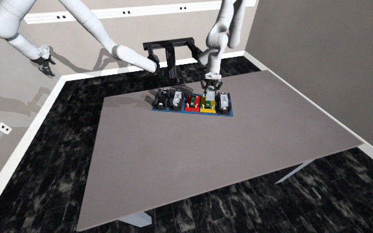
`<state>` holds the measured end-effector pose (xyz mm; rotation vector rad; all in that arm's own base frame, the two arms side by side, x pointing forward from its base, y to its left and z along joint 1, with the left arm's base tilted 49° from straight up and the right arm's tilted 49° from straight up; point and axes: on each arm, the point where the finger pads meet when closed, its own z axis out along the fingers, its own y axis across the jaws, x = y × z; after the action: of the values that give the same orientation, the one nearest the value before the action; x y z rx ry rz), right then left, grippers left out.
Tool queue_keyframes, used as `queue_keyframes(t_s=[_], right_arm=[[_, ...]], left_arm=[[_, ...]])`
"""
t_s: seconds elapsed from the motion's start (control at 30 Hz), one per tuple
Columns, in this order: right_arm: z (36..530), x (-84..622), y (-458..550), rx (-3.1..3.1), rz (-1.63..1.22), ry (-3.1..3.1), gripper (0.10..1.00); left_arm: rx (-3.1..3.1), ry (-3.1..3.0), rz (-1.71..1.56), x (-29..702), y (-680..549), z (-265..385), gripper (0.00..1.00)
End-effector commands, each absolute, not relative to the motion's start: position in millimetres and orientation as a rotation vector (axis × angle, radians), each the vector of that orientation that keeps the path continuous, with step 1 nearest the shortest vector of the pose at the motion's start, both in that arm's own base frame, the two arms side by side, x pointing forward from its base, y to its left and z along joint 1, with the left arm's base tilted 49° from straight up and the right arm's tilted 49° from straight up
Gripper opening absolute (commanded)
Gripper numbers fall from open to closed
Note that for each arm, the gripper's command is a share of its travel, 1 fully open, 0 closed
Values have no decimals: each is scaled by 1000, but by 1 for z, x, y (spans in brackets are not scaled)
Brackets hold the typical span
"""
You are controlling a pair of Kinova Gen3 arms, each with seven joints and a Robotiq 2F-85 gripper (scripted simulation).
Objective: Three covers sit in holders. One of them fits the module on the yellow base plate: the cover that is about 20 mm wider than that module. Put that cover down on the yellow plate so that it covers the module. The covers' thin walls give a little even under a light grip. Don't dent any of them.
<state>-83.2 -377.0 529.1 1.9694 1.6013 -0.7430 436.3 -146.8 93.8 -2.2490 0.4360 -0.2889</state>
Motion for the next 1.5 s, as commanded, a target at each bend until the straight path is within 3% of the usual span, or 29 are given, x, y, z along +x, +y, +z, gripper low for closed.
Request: queue_keyframes(t_s=[0.0, 1.47], right_arm=[[530, -84, -377, 1969, -743, 1600, 999], [530, -84, -377, 1969, -743, 1600, 999]], left_arm=[[-2256, 434, -294, 435, -153, 91, 1], [-2254, 438, -296, 440, -143, 83, 1]])
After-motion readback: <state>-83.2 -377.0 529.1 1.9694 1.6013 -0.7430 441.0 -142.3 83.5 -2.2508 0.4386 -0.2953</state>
